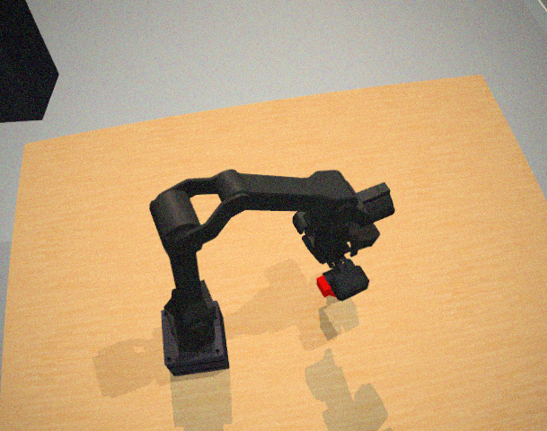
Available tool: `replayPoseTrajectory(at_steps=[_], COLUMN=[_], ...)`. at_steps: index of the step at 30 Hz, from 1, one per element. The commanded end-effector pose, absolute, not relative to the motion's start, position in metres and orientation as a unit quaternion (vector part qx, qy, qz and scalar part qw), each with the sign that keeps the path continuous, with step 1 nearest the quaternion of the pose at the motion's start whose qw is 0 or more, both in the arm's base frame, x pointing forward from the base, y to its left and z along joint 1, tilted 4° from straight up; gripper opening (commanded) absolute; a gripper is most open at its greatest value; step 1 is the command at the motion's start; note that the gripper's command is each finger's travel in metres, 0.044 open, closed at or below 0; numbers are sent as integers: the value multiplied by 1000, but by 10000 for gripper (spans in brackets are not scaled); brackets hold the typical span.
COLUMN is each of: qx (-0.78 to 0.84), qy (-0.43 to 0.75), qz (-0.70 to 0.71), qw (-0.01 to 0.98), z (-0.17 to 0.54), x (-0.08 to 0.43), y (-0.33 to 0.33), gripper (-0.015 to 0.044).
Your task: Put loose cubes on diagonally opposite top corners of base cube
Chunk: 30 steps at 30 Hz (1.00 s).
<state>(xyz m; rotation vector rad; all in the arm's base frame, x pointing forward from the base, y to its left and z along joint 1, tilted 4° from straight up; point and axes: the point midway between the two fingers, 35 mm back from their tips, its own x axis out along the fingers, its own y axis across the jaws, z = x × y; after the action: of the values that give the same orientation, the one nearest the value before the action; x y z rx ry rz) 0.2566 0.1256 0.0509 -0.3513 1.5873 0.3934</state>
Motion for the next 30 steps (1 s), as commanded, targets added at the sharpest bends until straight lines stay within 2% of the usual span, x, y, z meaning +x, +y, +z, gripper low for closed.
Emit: replayPoseTrajectory(at_steps=[1, 3, 10, 11, 22, 30], qx=[-157, -157, -156, -156, -155, -152], qy=[700, 700, 703, 703, 706, 706], qz=[178, 178, 175, 175, 174, 178], qw=[674, 674, 671, 671, 668, 668], z=[55, 55, 61, 61, 62, 70], x=[258, 258, 258, 258, 256, 214], y=[126, 126, 126, 126, 128, 233], gripper=[205, 205, 389, 400, 400, 400])
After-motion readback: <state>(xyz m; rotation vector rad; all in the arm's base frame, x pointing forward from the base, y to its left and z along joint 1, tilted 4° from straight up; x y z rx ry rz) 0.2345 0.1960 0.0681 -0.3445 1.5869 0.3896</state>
